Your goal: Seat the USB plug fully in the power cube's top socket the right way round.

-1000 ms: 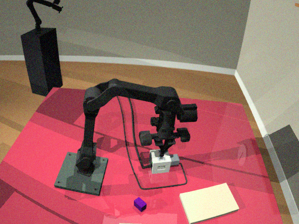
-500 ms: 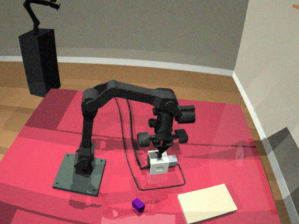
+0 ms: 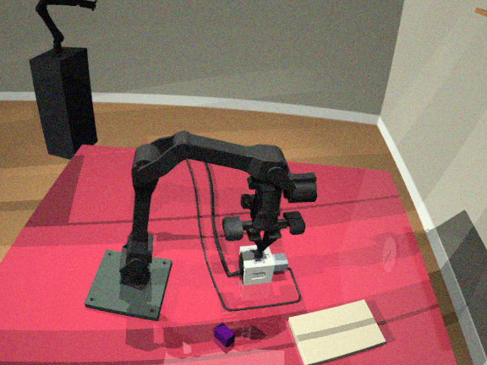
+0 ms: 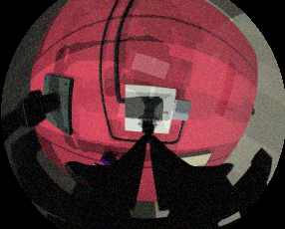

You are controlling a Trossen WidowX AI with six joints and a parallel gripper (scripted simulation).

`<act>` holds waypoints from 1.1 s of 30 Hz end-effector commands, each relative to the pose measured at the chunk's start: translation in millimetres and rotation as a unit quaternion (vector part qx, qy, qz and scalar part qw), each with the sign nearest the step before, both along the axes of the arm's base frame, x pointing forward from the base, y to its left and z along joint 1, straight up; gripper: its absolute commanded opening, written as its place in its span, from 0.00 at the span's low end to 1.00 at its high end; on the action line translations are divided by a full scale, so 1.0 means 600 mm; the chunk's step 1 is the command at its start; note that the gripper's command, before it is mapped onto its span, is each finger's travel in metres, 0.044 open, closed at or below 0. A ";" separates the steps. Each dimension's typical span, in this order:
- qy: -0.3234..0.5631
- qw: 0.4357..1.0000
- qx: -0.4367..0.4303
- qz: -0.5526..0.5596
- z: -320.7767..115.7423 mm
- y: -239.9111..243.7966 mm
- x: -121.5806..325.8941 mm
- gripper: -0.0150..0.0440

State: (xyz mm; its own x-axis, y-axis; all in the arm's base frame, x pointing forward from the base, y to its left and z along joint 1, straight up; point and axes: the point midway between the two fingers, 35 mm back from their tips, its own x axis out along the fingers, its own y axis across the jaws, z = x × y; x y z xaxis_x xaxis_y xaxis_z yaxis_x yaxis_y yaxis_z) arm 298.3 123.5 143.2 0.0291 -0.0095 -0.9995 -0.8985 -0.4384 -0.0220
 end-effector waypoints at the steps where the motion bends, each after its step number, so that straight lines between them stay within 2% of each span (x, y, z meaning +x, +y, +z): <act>1: -0.002 1.000 -0.002 -0.003 -0.001 -0.001 0.001 0.25; 33: -0.002 1.000 -0.002 -0.003 -0.007 -0.001 0.001 0.25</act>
